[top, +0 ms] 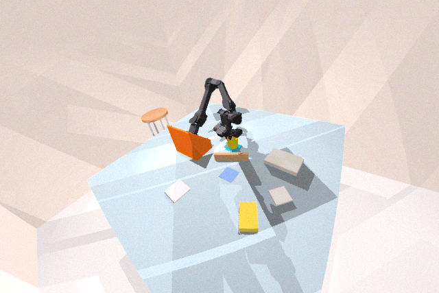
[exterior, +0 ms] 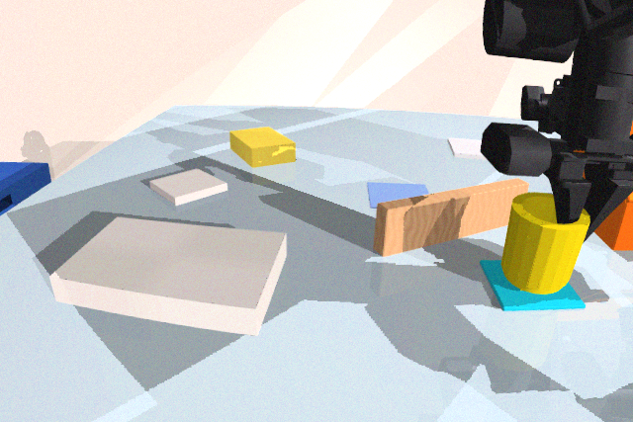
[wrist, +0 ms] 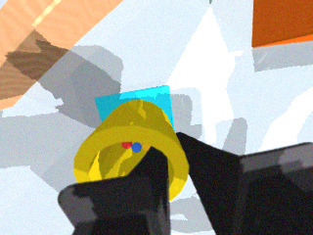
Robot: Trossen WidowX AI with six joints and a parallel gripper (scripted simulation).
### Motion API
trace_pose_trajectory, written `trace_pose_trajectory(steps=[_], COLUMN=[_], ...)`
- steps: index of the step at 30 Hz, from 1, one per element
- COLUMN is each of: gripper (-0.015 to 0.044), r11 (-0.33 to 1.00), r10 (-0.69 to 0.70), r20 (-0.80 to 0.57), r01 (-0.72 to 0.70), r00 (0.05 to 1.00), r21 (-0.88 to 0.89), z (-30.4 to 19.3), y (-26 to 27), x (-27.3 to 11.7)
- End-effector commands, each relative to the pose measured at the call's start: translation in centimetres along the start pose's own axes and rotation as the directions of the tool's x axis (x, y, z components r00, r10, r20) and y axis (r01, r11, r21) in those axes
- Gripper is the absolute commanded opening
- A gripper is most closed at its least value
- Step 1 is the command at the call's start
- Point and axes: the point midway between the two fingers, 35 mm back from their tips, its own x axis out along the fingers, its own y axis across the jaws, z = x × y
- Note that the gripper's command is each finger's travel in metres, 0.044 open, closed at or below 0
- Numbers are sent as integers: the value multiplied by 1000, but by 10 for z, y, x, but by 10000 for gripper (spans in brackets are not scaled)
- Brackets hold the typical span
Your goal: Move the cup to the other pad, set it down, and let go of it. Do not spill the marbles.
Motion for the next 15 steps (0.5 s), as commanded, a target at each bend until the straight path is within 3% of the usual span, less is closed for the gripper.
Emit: trace_pose_trajectory(steps=[1, 11, 15], gripper=[0, 0, 105], r11=[1000, 1000, 1000], r10=[1, 1, 1], r20=[0, 0, 0], r01=[-1, -1, -1], r00=[1000, 1000, 1000], r21=[-1, -1, -1], z=[0, 0, 0], y=[0, 0, 0], x=[-1, -1, -1])
